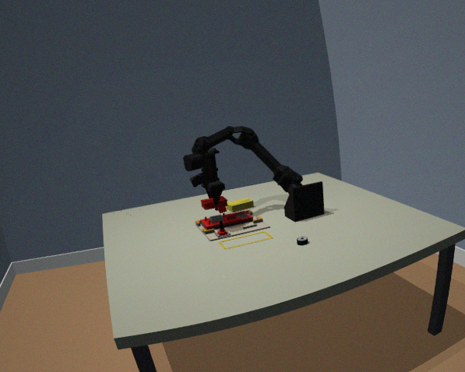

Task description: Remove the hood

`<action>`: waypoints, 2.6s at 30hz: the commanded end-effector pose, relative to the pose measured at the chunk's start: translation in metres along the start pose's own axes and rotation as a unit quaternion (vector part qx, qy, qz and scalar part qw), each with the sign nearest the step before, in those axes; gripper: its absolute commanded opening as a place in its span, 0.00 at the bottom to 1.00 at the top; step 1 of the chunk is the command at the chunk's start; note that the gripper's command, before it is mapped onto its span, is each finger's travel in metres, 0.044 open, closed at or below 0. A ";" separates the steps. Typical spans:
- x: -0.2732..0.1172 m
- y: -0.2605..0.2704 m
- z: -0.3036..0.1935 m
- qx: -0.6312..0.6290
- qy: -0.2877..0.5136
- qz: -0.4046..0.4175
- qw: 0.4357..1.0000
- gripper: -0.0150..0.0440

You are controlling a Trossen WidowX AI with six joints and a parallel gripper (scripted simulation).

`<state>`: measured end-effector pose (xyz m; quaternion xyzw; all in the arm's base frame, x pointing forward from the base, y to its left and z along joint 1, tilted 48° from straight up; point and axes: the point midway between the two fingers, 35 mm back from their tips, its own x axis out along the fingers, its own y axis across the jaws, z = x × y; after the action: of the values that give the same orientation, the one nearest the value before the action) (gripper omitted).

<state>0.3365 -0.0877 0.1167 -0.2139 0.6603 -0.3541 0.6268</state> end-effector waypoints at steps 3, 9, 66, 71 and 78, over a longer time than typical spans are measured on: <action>-0.004 0.047 0.000 -0.019 -0.005 0.005 1.000 0.25; -0.009 0.096 -0.003 -0.018 -0.006 0.011 1.000 0.25; 0.021 0.226 -0.045 0.001 0.001 0.008 1.000 0.25; 0.026 0.226 -0.045 0.001 0.001 0.008 1.000 0.25; 0.033 0.226 -0.045 0.001 0.001 0.008 1.000 0.25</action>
<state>0.3266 0.0499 -0.0702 -0.2025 0.6612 -0.3516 0.6311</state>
